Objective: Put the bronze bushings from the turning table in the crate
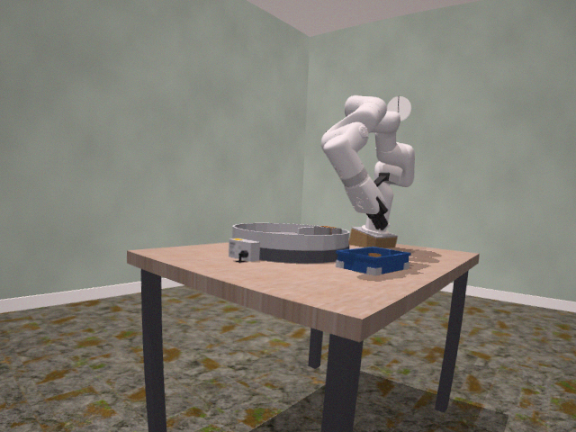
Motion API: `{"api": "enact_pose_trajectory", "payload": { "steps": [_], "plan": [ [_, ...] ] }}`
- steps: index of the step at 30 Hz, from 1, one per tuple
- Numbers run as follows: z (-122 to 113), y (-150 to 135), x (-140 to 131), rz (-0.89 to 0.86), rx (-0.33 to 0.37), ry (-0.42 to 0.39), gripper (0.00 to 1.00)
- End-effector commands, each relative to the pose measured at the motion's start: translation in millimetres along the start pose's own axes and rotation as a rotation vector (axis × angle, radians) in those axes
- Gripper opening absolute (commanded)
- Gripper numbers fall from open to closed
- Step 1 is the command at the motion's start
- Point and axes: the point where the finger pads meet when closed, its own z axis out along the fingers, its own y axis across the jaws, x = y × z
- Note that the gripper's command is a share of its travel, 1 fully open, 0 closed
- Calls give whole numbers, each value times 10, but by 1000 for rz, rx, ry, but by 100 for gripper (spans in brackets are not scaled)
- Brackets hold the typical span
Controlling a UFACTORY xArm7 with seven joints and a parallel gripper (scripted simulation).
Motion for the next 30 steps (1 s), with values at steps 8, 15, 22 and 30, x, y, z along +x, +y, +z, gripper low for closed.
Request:
{"api": "enact_pose_trajectory", "payload": {
  "steps": [8,15,22,30],
  "plan": [
    [69,-594,106,-2,-3,-2,10],
    [157,-1110,205,-2,-3,-2,10],
    [259,-1717,320,-3,-3,-2,10],
    [368,-2385,442,-3,-3,-2,10]
  ]
}}
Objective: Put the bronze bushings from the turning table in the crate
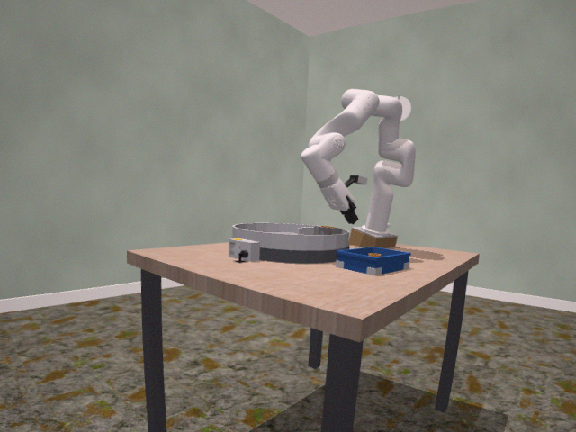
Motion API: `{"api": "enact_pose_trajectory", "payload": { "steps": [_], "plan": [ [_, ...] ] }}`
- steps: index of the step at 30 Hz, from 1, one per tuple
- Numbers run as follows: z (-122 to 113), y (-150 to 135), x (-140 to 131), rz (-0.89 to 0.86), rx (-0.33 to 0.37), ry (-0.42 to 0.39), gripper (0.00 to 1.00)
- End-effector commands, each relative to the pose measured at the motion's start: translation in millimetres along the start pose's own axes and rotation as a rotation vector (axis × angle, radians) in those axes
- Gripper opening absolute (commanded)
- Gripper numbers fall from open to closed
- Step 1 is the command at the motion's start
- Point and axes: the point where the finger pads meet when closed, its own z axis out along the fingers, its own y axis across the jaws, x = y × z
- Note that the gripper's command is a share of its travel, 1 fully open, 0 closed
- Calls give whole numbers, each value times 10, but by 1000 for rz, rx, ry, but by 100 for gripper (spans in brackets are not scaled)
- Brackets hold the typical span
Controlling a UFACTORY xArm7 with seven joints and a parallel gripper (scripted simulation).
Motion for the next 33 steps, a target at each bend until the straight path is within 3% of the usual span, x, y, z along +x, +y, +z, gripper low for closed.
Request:
{"api": "enact_pose_trajectory", "payload": {
  "steps": [1,8,33],
  "plan": [
    [41,-407,75,-3,-3,-11,10],
    [136,-965,182,-4,-3,-11,10],
    [125,-1010,169,-2,-1,-14,10]
  ]
}}
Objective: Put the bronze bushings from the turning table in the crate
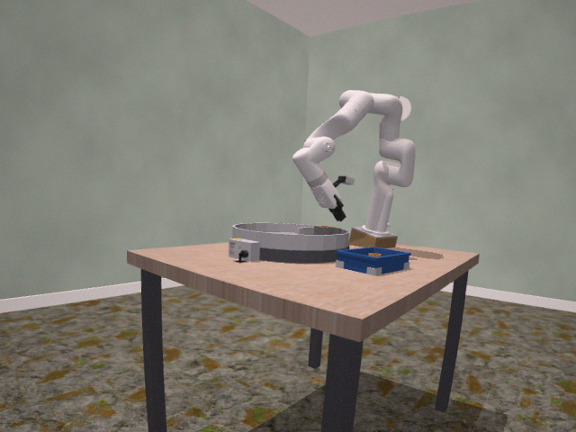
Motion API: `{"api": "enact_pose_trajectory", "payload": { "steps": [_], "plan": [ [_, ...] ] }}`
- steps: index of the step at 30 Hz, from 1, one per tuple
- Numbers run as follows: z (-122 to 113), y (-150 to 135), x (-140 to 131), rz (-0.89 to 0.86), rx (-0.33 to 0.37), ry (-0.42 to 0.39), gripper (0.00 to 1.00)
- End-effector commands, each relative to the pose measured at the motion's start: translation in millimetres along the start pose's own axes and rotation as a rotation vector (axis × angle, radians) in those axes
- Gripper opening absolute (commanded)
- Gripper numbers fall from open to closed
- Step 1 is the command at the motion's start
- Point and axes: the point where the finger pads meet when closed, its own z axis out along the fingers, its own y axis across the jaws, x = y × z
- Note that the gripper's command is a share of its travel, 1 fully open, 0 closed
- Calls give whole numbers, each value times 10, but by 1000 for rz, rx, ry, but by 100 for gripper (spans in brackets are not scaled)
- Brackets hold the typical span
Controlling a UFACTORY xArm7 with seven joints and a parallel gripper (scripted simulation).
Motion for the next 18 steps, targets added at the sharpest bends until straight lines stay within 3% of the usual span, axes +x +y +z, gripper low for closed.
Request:
{"api": "enact_pose_trajectory", "payload": {
  "steps": [1,8,18],
  "plan": [
    [-15,-1,-4,0,0,-4,10],
    [-13,0,-6,0,0,-4,10],
    [162,6,-155,0,0,-4,10]
  ]
}}
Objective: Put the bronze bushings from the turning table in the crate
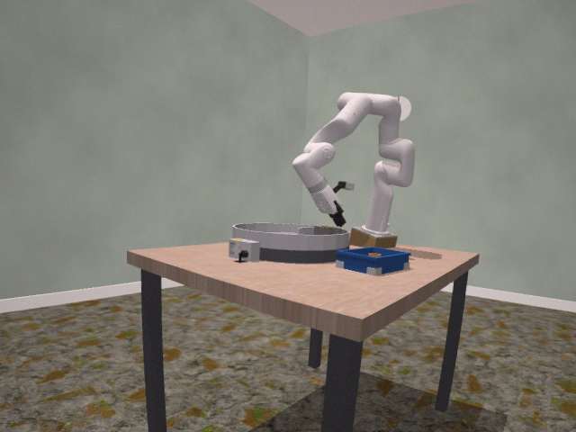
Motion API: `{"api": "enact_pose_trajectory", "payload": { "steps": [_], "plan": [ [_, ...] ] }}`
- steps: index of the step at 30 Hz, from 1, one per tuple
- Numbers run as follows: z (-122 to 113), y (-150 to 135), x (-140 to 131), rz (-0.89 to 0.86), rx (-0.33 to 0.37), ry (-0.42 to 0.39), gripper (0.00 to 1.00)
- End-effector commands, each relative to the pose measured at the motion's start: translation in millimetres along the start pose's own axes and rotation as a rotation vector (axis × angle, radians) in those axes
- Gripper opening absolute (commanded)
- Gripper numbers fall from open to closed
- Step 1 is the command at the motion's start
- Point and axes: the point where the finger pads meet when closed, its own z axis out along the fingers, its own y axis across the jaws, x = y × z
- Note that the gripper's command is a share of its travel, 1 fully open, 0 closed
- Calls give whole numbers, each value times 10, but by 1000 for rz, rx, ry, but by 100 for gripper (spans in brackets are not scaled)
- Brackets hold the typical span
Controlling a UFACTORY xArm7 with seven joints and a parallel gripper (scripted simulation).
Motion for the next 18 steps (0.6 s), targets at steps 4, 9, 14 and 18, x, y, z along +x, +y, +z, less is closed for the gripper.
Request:
{"api": "enact_pose_trajectory", "payload": {
  "steps": [4,9,14,18],
  "plan": [
    [1,2,-34,0,-1,-6,10],
    [1,2,-34,0,-1,-6,10],
    [17,2,-47,0,-1,-6,10],
    [54,3,-78,0,-1,-6,10]
  ]
}}
